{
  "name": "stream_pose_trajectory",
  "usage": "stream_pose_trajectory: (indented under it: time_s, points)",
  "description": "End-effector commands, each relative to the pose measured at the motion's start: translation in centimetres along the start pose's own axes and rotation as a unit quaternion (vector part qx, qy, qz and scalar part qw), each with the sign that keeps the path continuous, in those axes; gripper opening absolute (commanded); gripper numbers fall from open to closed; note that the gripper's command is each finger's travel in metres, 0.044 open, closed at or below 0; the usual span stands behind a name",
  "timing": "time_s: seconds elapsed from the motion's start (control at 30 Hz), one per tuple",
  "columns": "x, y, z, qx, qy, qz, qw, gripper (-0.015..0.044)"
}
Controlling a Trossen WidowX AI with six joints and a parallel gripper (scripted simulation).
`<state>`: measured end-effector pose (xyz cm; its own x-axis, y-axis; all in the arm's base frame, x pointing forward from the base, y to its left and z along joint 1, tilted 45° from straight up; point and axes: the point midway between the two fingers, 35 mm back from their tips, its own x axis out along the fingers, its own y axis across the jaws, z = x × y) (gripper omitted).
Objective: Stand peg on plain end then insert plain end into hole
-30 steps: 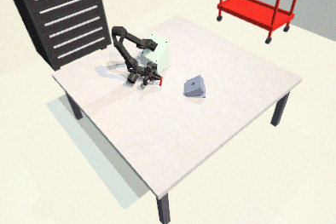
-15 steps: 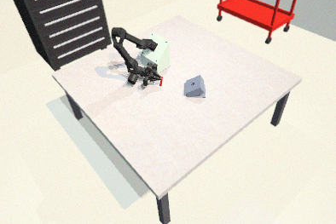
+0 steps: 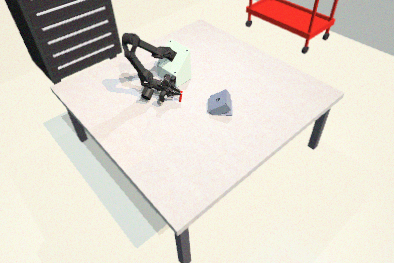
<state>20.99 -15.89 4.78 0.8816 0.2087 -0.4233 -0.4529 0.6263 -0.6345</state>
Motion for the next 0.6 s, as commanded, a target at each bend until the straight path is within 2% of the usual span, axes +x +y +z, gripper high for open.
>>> stream_pose_trajectory:
  time_s: [0.0, 0.57]
  points:
    - [-0.11, 0.02, -0.17, 0.0, 0.0, 0.0, 1.0, 0.0049]
    - [-0.31, 0.07, -0.3, 0.001, -0.012, 0.0, 1.0, 0.0049]
